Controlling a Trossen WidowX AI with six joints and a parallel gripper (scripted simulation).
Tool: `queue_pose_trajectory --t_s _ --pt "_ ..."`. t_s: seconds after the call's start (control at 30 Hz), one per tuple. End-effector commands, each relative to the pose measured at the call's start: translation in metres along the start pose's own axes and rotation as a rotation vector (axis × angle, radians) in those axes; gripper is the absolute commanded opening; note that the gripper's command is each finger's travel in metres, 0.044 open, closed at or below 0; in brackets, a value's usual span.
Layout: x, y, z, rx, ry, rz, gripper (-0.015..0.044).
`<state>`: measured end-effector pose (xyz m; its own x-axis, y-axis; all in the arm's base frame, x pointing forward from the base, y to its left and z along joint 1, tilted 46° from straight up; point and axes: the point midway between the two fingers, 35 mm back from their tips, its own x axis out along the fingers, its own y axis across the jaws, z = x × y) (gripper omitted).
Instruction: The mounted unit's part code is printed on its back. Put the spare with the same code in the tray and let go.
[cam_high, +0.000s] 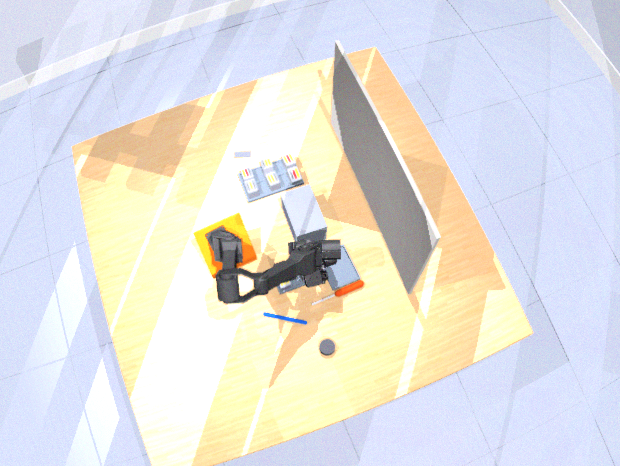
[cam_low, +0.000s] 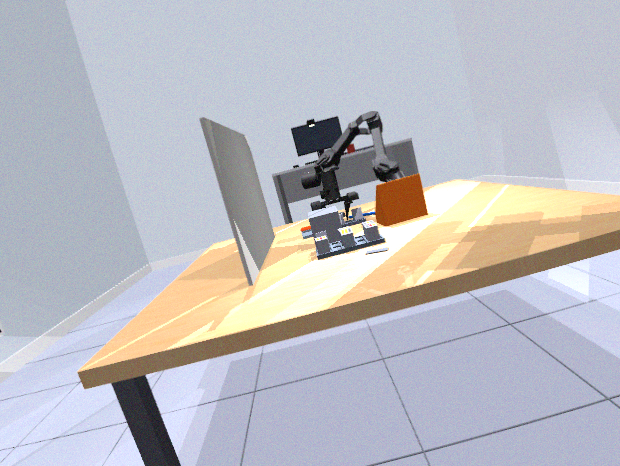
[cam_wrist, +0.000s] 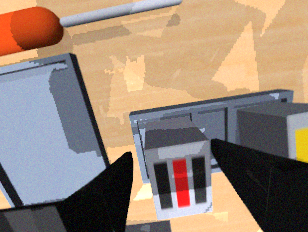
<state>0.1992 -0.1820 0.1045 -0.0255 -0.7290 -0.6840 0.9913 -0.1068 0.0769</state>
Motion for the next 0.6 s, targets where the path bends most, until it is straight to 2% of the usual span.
queue_pose_trajectory --t_s 0.0,0.33,0.5,0.57 --pt "0.0028 -0.0016 -0.0018 -0.009 0.004 -0.002 0.0300" --pt "0.0028 -0.0016 -0.0018 -0.009 0.004 -0.002 0.0300" --pt "0.0022 -0.0013 -0.0007 -0.003 0.000 -0.002 0.0169" --pt "0.0022 -0.0013 -0.0007 -0.003 0.000 -0.002 0.0155"
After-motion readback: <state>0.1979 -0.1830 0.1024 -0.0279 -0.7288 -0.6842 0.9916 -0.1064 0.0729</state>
